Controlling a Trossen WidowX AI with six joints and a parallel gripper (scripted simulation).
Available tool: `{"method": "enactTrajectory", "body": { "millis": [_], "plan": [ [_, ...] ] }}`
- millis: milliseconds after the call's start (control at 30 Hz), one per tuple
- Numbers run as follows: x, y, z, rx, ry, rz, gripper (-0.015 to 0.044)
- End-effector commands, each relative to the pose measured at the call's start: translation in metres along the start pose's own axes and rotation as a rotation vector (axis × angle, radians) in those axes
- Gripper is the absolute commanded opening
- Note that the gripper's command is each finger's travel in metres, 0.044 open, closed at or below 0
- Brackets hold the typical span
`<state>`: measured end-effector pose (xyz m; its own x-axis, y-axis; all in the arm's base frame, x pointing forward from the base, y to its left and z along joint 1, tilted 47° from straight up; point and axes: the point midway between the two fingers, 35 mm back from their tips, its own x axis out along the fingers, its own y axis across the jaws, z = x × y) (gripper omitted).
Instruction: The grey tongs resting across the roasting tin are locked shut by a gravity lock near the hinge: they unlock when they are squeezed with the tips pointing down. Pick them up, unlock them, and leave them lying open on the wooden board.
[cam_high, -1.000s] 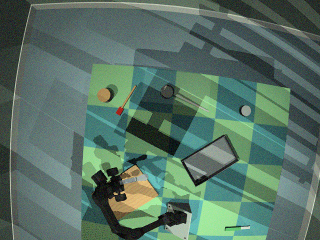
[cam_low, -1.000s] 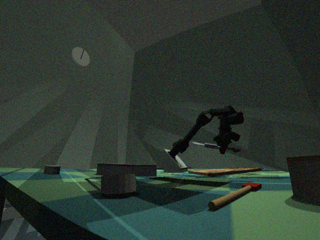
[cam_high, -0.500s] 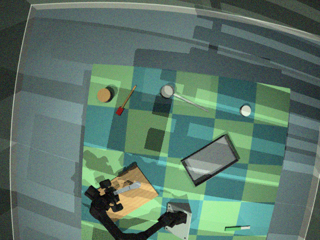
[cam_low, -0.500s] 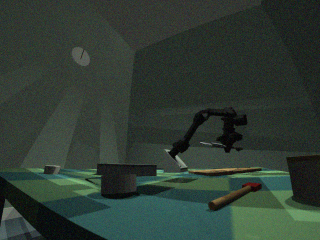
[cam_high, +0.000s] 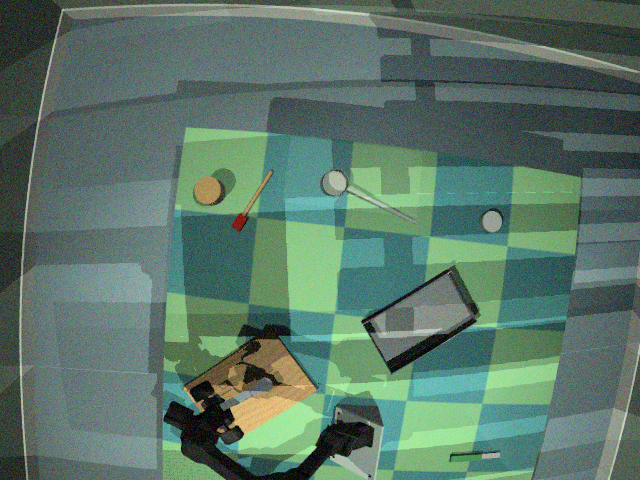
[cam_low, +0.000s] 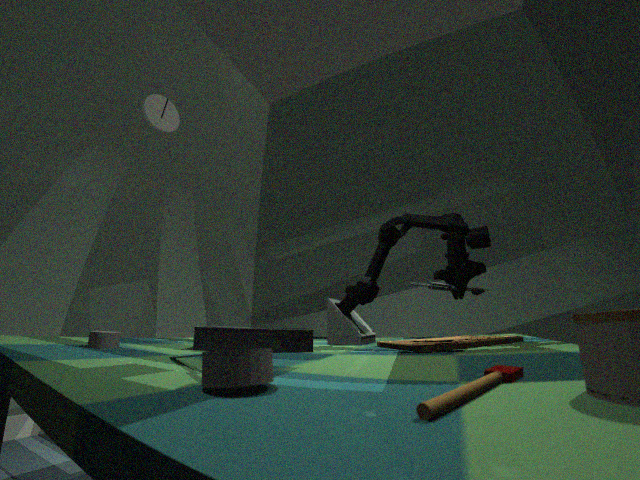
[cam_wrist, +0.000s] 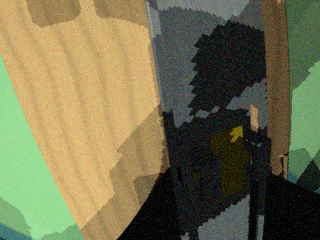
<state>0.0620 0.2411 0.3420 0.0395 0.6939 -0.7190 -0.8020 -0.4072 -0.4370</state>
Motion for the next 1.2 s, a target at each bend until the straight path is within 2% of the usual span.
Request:
{"method": "enactTrajectory", "body": {
  "millis": [0, 300, 567, 1167],
  "plan": [
    [-0.008, 0.009, 0.007, -0.017, -0.020, -0.019, -0.0150],
    [-0.025, 0.028, 0.021, -0.056, -0.081, -0.044, -0.0150],
    [-0.024, 0.027, 0.022, -0.044, -0.103, -0.043, -0.0150],
    [-0.016, 0.010, 0.032, 0.085, -0.463, -0.040, -0.0150]
  ]
}}
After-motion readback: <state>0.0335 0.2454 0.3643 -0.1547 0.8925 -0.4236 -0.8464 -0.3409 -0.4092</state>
